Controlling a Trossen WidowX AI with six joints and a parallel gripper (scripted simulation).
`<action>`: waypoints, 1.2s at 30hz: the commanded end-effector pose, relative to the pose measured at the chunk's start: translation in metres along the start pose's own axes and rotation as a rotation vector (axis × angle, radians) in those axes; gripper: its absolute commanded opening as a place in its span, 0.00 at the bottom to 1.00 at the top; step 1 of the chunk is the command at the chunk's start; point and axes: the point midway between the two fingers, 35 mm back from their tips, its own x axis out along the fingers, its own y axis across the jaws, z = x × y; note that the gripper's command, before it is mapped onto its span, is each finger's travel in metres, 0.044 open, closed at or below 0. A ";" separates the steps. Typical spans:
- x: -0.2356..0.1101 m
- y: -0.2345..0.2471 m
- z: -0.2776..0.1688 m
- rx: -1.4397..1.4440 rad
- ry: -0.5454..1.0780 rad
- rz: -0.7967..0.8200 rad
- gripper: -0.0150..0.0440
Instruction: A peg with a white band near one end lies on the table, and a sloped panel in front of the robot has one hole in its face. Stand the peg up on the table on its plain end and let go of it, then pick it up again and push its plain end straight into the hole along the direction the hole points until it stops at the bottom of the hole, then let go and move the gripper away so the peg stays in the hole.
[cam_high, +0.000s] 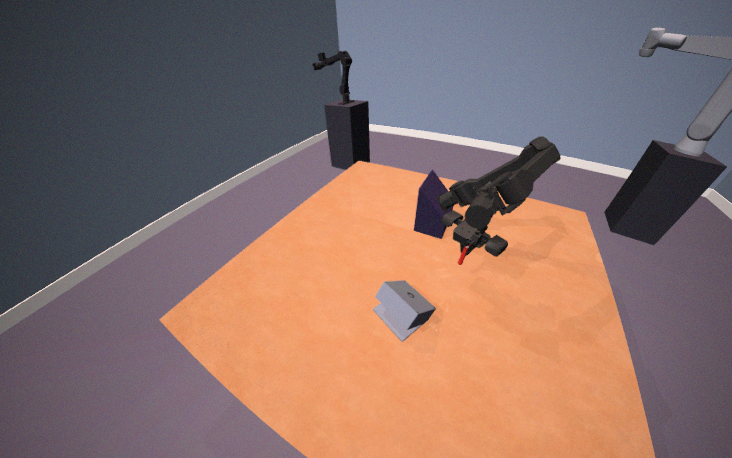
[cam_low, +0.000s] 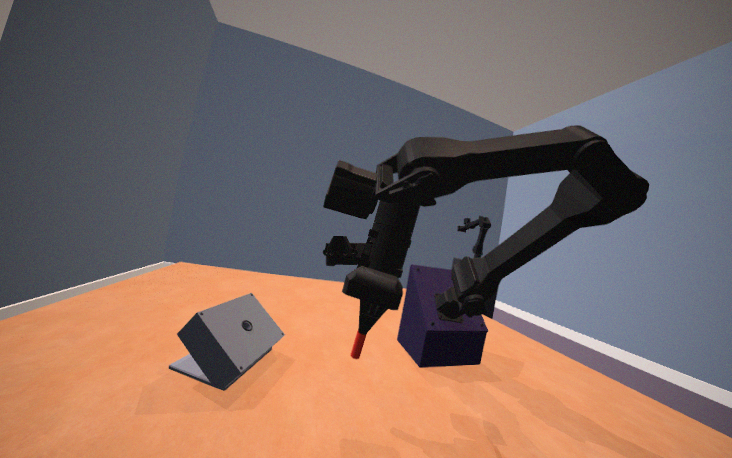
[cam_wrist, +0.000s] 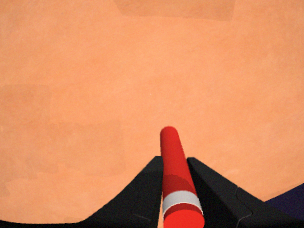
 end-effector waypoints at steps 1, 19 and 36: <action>0.000 -0.003 0.009 -0.024 -0.039 -0.006 0.25; -0.004 -0.011 0.041 -0.103 -0.188 -0.021 0.25; -0.013 -0.016 0.071 -0.171 -0.334 -0.038 0.25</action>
